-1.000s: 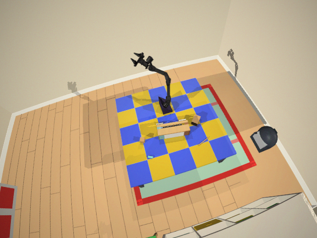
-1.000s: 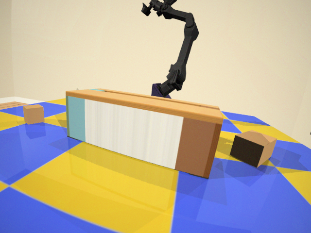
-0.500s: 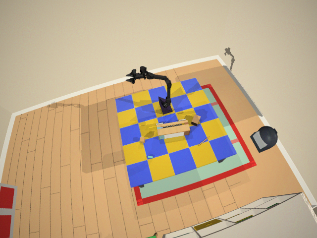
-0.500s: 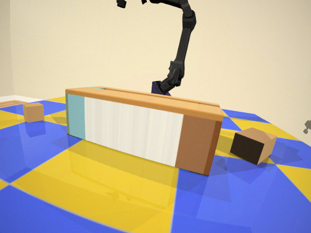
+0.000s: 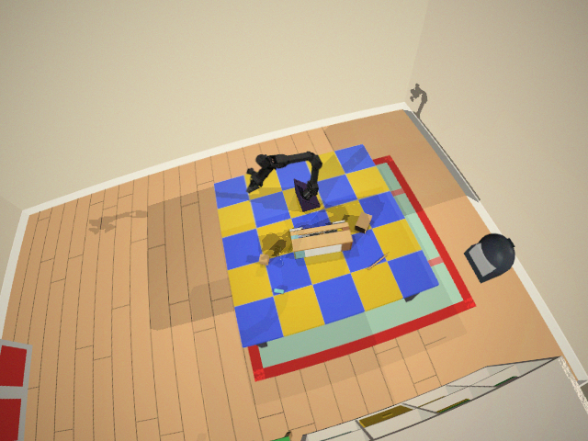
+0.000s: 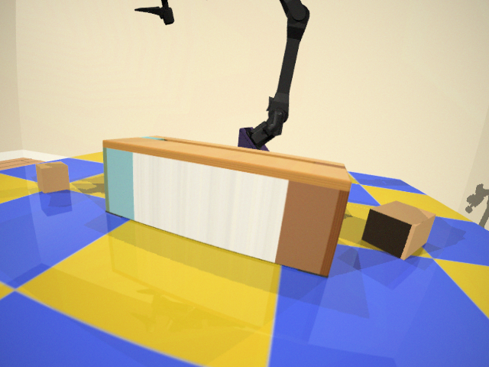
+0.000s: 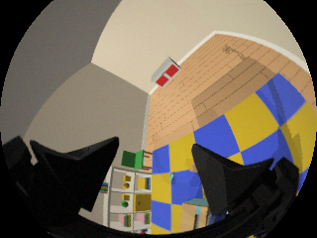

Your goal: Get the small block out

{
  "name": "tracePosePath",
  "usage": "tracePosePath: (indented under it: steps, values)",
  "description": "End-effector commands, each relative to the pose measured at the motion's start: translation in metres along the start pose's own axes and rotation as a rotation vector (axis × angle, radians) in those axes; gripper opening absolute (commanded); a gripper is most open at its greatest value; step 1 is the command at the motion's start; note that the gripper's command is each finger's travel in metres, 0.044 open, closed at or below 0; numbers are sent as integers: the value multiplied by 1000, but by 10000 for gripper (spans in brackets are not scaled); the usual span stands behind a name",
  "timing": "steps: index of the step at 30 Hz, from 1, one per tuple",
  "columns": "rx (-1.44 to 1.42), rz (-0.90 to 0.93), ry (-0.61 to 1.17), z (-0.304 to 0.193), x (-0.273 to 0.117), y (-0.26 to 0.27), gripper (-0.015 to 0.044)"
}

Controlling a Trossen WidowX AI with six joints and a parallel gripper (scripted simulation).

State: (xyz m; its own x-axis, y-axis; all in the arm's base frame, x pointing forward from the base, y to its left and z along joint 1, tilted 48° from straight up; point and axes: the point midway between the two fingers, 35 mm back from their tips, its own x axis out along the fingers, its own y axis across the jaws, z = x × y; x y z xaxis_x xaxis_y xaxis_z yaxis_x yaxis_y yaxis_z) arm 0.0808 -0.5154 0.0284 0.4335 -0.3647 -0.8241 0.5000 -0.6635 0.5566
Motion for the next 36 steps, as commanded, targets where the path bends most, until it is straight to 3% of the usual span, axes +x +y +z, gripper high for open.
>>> tracePosePath:
  steps: [1, 12, 24, 27, 36]
  values:
    - [-57, -105, 168, -65, 19, -15, 400]
    - [-191, -436, 619, -241, 22, -81, 400]
    - [-248, -914, 1065, -396, -60, -175, 400]
    - [-240, -1022, 1130, -419, -83, -191, 400]
    - [-239, -1030, 1134, -421, -83, -194, 400]
